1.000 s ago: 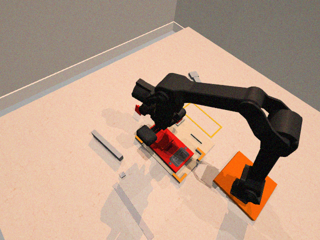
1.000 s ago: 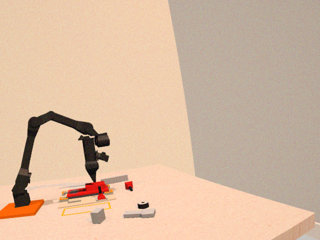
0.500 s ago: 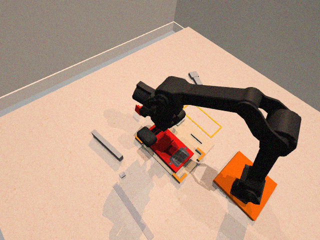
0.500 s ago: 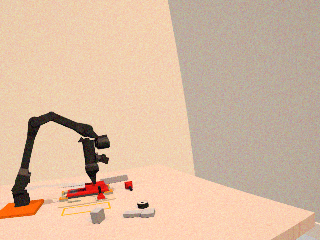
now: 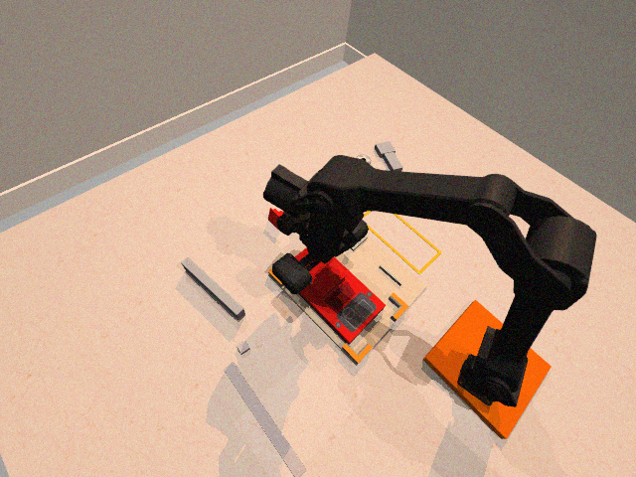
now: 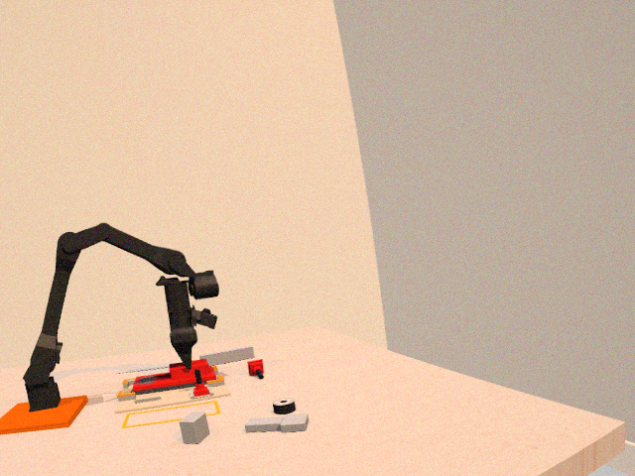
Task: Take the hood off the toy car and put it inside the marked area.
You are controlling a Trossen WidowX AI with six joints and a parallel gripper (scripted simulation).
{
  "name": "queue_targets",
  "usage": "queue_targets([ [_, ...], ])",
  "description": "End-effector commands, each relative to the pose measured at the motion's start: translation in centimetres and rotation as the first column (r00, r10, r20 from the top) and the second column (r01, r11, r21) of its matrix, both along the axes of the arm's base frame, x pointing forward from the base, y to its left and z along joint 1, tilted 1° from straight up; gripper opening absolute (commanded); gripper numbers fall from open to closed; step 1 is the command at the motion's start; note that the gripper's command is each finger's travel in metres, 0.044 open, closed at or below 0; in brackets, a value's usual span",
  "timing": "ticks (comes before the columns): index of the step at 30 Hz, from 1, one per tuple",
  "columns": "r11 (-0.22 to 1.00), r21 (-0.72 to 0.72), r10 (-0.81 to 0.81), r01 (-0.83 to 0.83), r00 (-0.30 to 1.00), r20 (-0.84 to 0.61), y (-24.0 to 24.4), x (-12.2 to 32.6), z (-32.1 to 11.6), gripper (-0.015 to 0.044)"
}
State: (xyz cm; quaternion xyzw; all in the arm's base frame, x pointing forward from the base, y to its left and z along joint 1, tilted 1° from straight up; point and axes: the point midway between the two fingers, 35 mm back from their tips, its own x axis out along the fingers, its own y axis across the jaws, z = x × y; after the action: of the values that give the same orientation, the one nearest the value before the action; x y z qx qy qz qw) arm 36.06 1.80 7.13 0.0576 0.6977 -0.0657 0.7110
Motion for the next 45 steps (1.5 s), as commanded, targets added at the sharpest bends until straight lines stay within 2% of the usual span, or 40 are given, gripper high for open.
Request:
queue_targets([
  [1, 1.000, -0.005, 0.003, -0.003, 1.000, 0.000, -0.08, -0.01, -0.29, 0.0440],
  [21, 1.000, -0.005, 0.003, -0.003, 1.000, 0.000, -0.10, 0.00, -1.28, 0.0440],
  [24, 1.000, 0.000, -0.001, 0.001, 1.000, 0.000, -0.02, 0.01, -1.04, 0.0361],
  [34, 1.000, 0.000, -0.001, 0.001, 1.000, 0.000, -0.02, 0.01, -1.04, 0.0295],
  [45, 1.000, 0.000, -0.001, 0.001, 1.000, 0.000, -0.01, 0.03, -0.49, 0.0006],
])
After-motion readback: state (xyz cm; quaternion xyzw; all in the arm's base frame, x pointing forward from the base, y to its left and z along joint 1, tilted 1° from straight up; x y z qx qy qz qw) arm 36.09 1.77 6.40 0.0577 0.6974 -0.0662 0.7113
